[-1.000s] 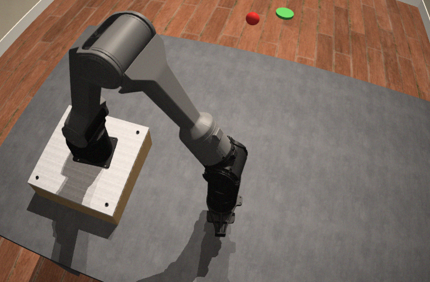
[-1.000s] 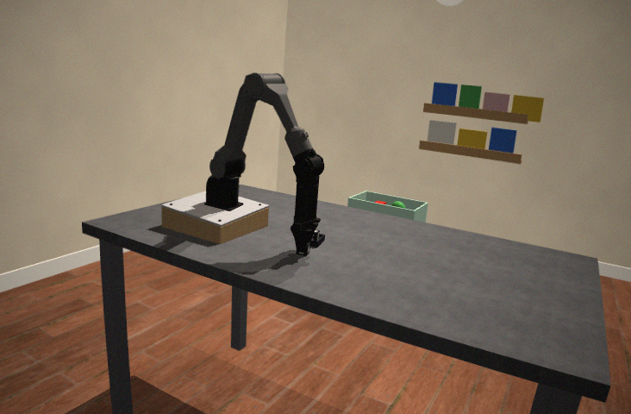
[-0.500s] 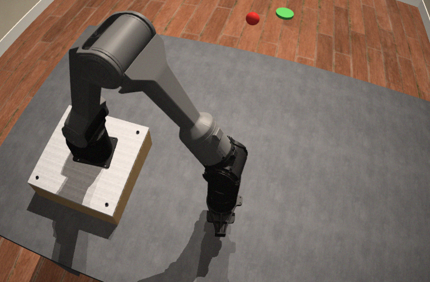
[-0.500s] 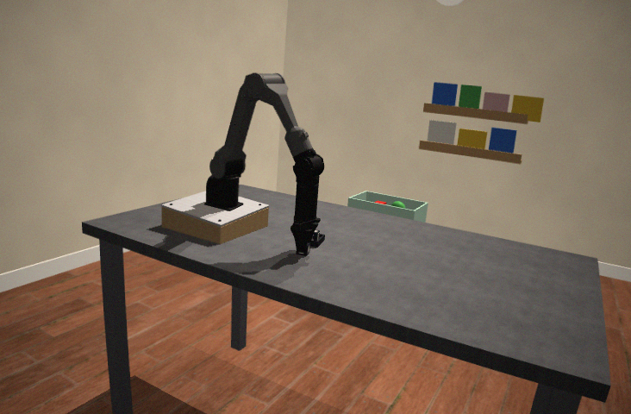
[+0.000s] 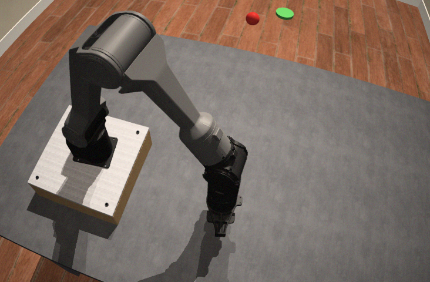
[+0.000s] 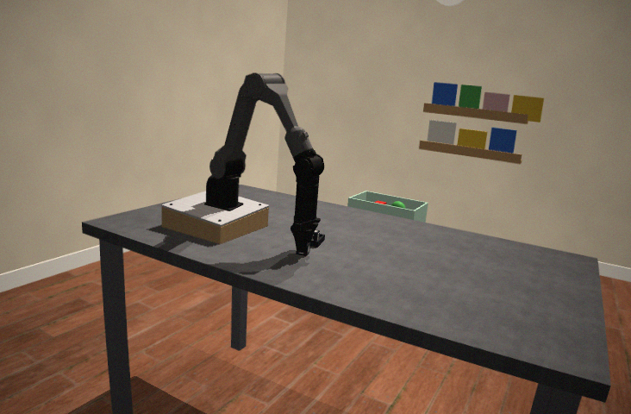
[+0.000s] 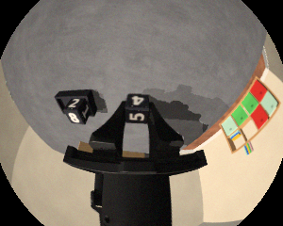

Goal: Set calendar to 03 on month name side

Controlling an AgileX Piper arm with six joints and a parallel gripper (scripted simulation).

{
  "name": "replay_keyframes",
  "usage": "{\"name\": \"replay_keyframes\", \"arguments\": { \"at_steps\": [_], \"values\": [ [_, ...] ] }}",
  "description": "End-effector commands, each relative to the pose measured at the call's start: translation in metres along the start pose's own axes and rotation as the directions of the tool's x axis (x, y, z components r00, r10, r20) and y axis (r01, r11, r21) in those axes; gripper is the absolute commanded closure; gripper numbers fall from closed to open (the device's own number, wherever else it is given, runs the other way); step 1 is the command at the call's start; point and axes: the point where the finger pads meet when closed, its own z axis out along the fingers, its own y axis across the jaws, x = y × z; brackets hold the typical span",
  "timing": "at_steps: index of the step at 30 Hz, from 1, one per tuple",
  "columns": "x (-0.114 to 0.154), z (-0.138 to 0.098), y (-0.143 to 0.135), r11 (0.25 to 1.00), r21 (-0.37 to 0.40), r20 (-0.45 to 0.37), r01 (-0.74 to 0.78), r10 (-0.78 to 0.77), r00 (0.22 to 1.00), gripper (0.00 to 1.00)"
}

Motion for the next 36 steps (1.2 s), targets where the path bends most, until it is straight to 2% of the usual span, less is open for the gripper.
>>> {"name": "replay_keyframes", "arguments": {
  "at_steps": [1, 4, 5, 7, 8, 10, 11, 13, 14, 16, 17, 29, 36],
  "values": [
    [0.001, 0.001, 0.000, 1.000, 0.000, -0.001, 0.000, 0.000, 1.000, 0.66],
    [0.001, 0.001, 0.000, 1.000, 0.000, -0.001, 0.000, 0.000, 1.000, 0.66],
    [0.001, 0.001, 0.000, 1.000, 0.000, -0.001, 0.000, 0.000, 1.000, 0.61],
    [0.001, 0.001, 0.000, 1.000, 0.000, -0.001, 0.000, 0.000, 1.000, 0.61],
    [0.001, 0.001, 0.000, 1.000, 0.000, -0.001, 0.000, 0.000, 1.000, 0.56],
    [0.001, 0.001, 0.000, 1.000, 0.000, -0.001, 0.000, 0.000, 1.000, 0.56],
    [0.001, 0.001, 0.000, 1.000, 0.000, -0.001, 0.000, 0.000, 1.000, 0.51],
    [0.001, 0.001, 0.000, 1.000, 0.000, -0.001, 0.000, 0.000, 1.000, 0.51],
    [0.001, 0.001, 0.000, 1.000, 0.000, -0.001, 0.000, 0.000, 1.000, 0.45],
    [0.001, 0.001, 0.000, 1.000, 0.000, -0.001, 0.000, 0.000, 1.000, 0.45],
    [0.001, 0.001, 0.000, 1.000, 0.000, -0.001, 0.000, 0.000, 1.000, 0.40],
    [0.001, 0.000, 0.000, 1.000, 0.001, -0.001, 0.000, 0.000, 1.000, 0.40],
    [-0.001, -0.016, 0.000, 1.000, 0.001, 0.004, 0.000, 0.000, 1.000, 0.40]
  ]
}}
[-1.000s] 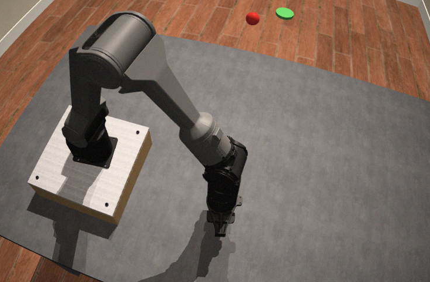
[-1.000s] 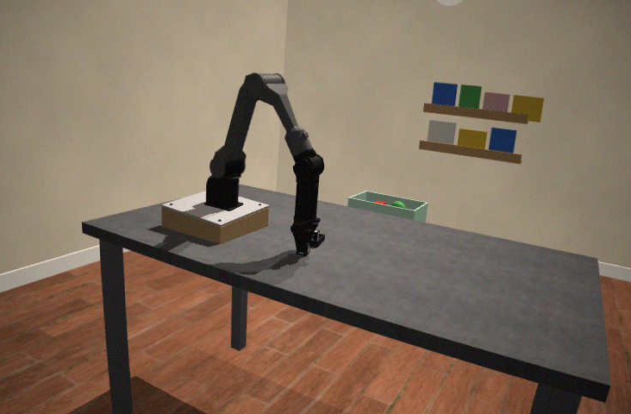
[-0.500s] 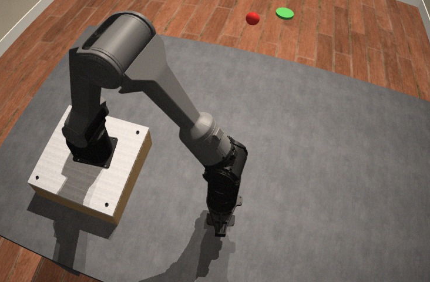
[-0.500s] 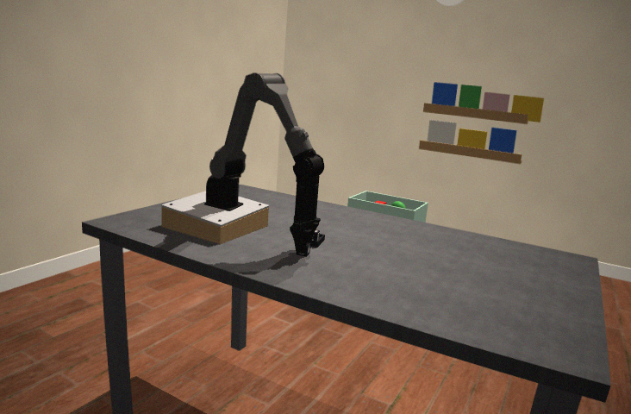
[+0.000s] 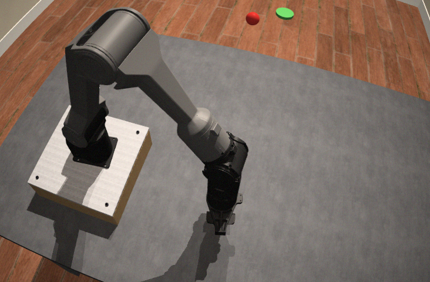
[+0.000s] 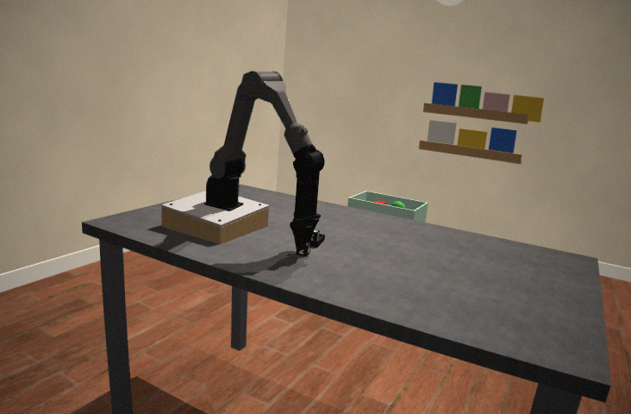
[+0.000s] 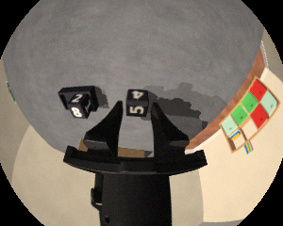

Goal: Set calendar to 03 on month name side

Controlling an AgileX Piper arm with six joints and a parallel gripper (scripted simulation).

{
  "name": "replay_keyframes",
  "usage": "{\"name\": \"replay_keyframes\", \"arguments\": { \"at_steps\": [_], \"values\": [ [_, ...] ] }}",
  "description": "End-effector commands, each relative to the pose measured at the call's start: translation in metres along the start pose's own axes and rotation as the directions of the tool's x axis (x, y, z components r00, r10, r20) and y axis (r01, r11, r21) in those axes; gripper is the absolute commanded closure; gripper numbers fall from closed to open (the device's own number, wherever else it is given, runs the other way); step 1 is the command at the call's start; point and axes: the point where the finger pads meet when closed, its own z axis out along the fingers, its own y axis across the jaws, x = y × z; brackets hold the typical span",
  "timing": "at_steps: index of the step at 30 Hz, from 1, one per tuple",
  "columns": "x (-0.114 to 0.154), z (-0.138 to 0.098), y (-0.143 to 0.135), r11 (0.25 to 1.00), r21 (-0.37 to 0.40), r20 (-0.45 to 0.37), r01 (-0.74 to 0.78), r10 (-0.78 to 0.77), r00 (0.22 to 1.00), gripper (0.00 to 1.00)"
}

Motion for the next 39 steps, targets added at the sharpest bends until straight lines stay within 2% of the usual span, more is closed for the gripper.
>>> {"name": "replay_keyframes", "arguments": {
  "at_steps": [1, 16, 25, 26, 39],
  "values": [
    [-0.001, -0.005, 0.000, 1.000, 0.001, 0.005, 0.000, 0.000, 1.000, 0.40],
    [-0.001, -0.073, 0.000, 1.000, 0.001, 0.005, 0.000, 0.000, 1.000, 0.40],
    [0.000, -0.079, 0.000, 1.000, 0.000, 0.001, 0.000, 0.000, 1.000, 0.40],
    [0.000, -0.079, 0.000, 1.000, 0.000, 0.001, 0.000, 0.000, 1.000, 0.00],
    [0.000, -0.079, 0.000, 1.000, 0.000, 0.001, 0.000, 0.000, 1.000, 0.00]
  ]
}}
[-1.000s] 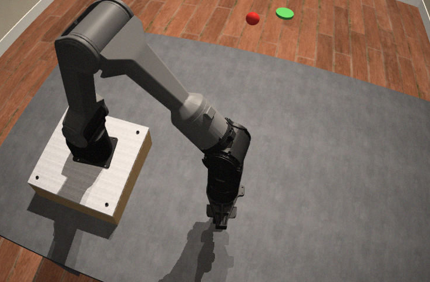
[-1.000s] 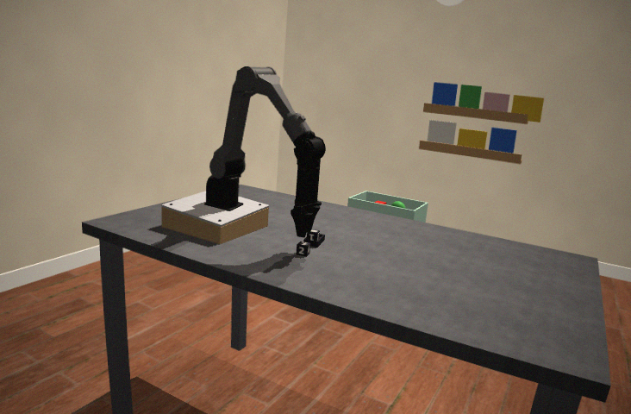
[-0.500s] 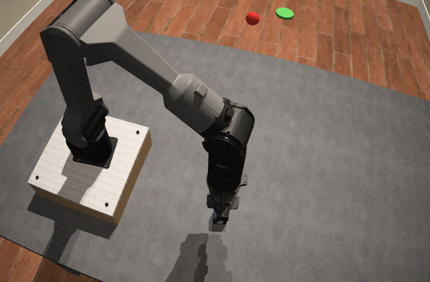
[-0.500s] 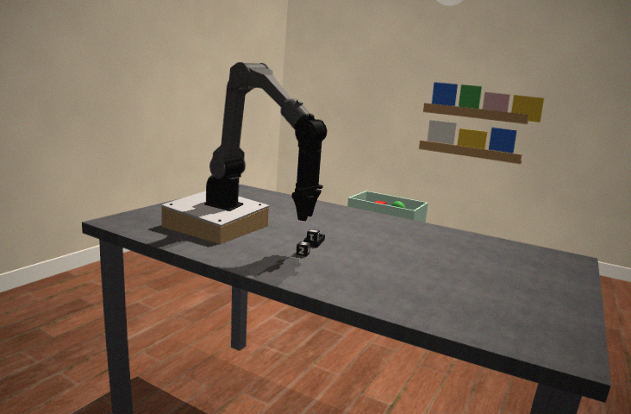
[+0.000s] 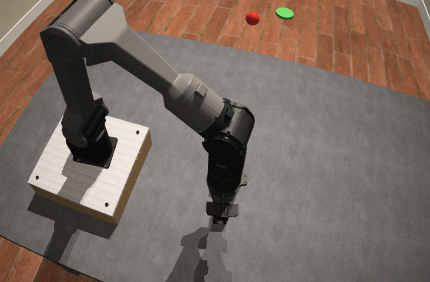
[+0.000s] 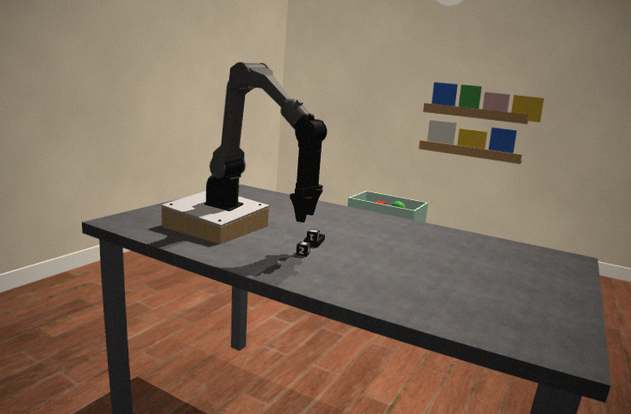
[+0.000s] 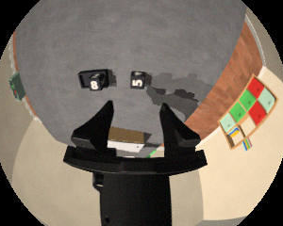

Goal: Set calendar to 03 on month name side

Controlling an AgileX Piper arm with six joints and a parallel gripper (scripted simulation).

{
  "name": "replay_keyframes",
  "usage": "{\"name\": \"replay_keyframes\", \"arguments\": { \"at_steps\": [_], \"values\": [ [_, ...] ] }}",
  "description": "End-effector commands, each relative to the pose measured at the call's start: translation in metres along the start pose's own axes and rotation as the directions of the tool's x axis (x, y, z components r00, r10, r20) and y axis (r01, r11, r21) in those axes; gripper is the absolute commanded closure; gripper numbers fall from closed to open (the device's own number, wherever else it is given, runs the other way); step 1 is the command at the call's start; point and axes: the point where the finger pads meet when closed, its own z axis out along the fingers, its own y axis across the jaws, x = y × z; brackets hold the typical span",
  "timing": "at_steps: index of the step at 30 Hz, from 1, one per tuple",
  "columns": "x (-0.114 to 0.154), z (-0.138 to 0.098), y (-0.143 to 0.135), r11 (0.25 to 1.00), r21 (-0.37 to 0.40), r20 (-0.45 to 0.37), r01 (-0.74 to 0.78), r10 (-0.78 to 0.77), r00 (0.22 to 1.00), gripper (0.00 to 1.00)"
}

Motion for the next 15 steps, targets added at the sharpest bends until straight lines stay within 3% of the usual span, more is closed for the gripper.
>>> {"name": "replay_keyframes", "arguments": {
  "at_steps": [1, 15],
  "values": [
    [-0.0004, -0.0006, 0.0004, 1.000, -0.001, 0.002, 0.001, -0.001, 1.000, 0.00],
    [-0.0007, -0.0006, 0.0035, 0.999, -0.001, 0.002, -0.049, 0.049, 0.999, 0.00]
  ]
}}
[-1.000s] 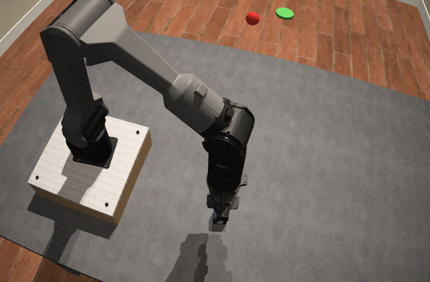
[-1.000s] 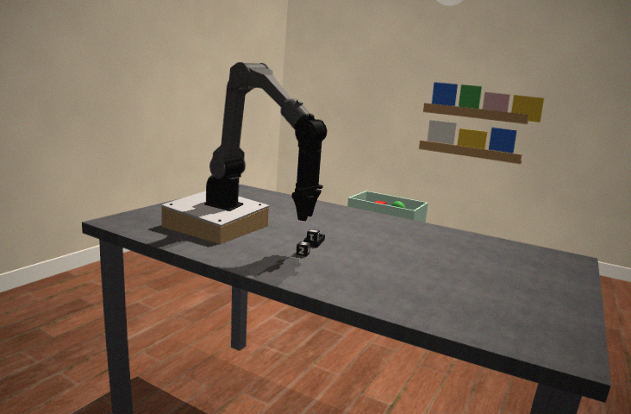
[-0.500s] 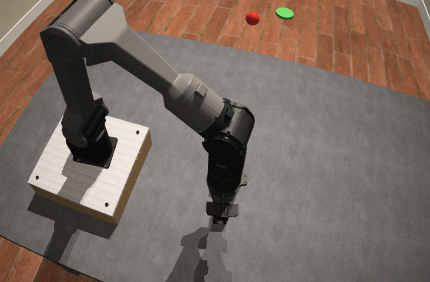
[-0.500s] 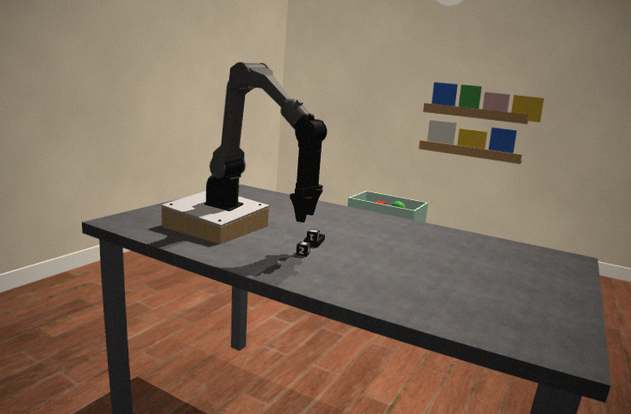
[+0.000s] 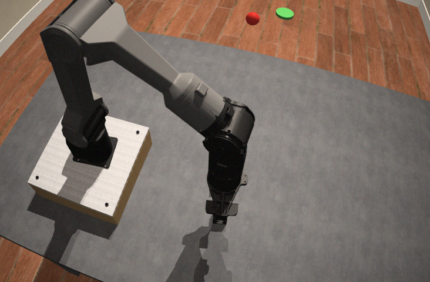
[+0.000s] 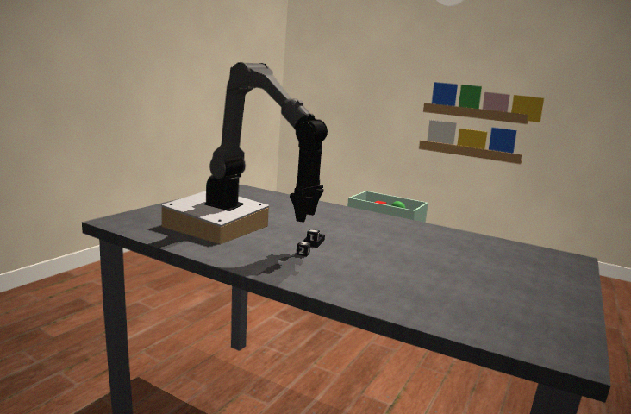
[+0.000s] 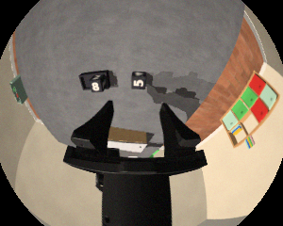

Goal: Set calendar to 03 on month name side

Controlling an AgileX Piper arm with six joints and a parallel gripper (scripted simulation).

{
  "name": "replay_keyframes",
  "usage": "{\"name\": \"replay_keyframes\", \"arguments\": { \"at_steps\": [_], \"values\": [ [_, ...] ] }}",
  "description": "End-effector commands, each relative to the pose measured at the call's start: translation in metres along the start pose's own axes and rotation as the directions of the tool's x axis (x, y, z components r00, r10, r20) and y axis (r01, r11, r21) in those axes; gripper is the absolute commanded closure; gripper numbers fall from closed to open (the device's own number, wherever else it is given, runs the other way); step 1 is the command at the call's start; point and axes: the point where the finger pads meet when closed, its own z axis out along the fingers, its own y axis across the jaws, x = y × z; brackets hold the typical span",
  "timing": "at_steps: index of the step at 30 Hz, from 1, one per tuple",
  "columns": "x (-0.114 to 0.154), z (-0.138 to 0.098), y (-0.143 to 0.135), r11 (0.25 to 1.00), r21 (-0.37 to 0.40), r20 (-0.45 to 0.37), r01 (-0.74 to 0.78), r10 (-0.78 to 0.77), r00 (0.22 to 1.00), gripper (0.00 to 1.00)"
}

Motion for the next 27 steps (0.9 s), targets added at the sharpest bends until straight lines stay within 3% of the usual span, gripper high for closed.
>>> {"name": "replay_keyframes", "arguments": {
  "at_steps": [1, 8, 14, 16, 21, 27],
  "values": [
    [0.000, -0.001, 0.003, 0.999, 0.000, 0.002, -0.036, 0.036, 0.999, 0.00],
    [-0.001, -0.001, 0.019, 0.952, 0.000, 0.003, -0.307, 0.307, 0.952, 0.00],
    [-0.002, 0.000, 0.040, 0.776, -0.001, 0.002, -0.631, 0.631, 0.776, 0.00],
    [-0.002, 0.000, 0.040, 0.776, -0.001, 0.002, -0.631, 0.631, 0.776, 0.00],
    [-0.001, 0.000, 0.059, 0.531, -0.002, 0.002, -0.847, 0.847, 0.531, 0.00],
    [0.001, 0.000, 0.077, 0.237, -0.002, 0.001, -0.972, 0.972, 0.237, 0.00]
  ]
}}
